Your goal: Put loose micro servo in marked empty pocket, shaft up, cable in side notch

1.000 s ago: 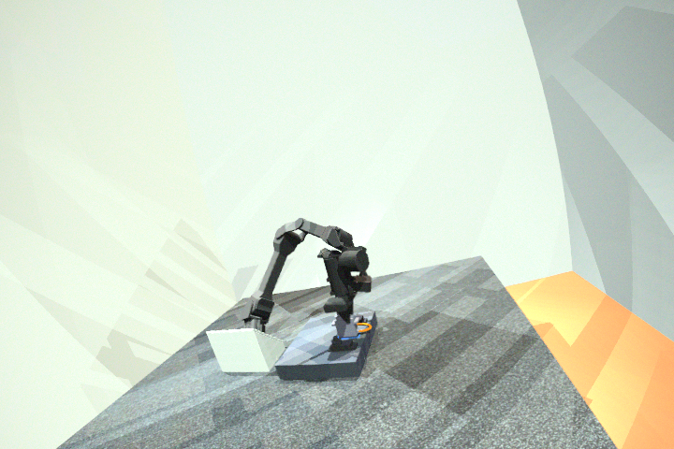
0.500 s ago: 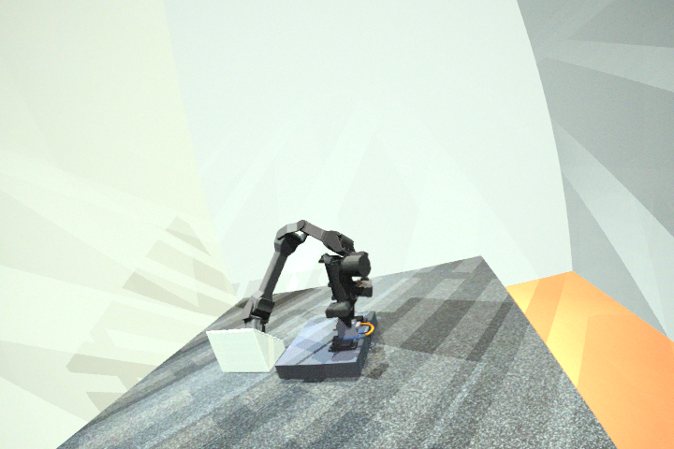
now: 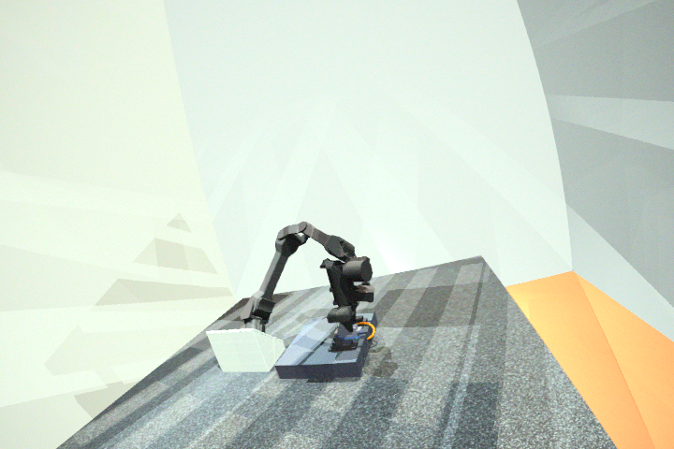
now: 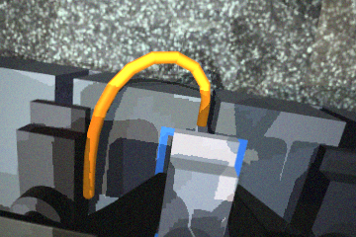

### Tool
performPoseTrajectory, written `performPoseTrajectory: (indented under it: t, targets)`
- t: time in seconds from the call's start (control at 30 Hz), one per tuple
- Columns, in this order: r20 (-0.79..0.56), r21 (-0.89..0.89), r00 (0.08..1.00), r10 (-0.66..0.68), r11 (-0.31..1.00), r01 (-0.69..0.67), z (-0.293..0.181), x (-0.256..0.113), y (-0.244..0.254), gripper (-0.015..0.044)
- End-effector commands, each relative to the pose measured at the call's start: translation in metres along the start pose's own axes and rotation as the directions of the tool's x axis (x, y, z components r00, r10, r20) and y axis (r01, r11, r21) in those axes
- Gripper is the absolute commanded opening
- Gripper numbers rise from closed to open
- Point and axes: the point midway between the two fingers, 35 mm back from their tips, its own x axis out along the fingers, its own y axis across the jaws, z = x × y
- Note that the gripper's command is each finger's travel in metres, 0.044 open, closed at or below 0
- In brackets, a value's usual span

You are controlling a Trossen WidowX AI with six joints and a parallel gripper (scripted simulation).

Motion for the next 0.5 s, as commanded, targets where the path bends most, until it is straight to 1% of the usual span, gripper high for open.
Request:
performPoseTrajectory:
  t: [0.0, 0.3, 0.47]
  targets:
    - [0.001, 0.006, 1.000, 0.003, 1.000, -0.003, 0.0000, 0.0033, -0.0001, 0.0000]
    - [0.001, 0.006, 1.000, 0.004, 1.000, -0.004, 0.0000, 0.0122, 0.0000, 0.0000]
    - [0.001, 0.006, 1.000, 0.004, 1.000, -0.004, -0.0001, 0.0106, -0.0001, 0.0131]
